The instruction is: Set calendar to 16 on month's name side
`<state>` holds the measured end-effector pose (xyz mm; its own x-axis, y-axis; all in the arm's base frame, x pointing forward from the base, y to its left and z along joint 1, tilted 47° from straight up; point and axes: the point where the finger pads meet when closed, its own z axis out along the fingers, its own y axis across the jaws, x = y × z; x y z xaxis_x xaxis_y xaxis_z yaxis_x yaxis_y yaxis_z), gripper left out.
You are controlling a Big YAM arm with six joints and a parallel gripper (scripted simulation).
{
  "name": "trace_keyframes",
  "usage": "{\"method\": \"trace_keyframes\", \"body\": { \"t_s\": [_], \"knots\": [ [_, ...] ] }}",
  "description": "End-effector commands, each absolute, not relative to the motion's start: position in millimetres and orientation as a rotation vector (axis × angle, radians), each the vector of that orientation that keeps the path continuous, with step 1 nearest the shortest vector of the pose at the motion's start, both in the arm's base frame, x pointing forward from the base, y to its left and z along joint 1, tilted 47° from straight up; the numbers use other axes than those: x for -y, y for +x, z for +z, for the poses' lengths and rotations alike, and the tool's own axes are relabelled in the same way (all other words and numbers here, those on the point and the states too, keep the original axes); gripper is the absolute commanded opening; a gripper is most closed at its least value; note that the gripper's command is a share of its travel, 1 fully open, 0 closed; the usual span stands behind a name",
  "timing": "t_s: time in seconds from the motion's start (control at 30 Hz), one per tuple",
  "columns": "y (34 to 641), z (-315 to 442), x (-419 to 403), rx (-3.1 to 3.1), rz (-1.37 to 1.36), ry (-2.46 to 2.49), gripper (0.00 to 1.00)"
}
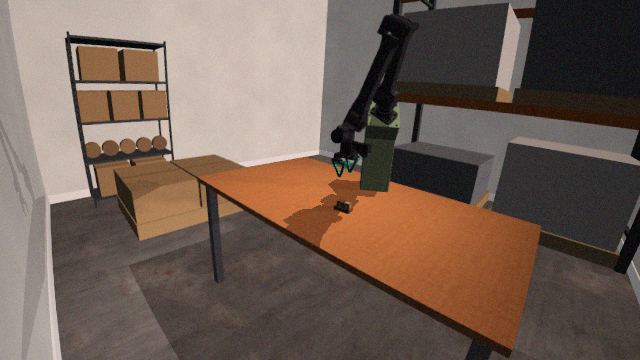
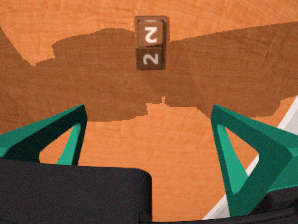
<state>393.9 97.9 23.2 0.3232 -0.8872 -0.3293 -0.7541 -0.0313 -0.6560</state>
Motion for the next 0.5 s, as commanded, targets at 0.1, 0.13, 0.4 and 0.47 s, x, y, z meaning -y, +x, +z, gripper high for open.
{"method": "trace_keyframes", "body": {
  "t_s": [0.1, 0.13, 0.4, 0.47],
  "knots": [
    [381.2, 38.5, -82.0, -1.456, -0.234, -1.822, 1.00],
    [381.2, 38.5, -82.0, -1.456, -0.234, -1.822, 1.00],
    [378.2, 38.0, -78.8, -1.467, -0.223, -1.828, 1.00],
    [379.6, 39.3, -79.6, -1.460, -0.229, -1.826, 1.00]
  ]
}}
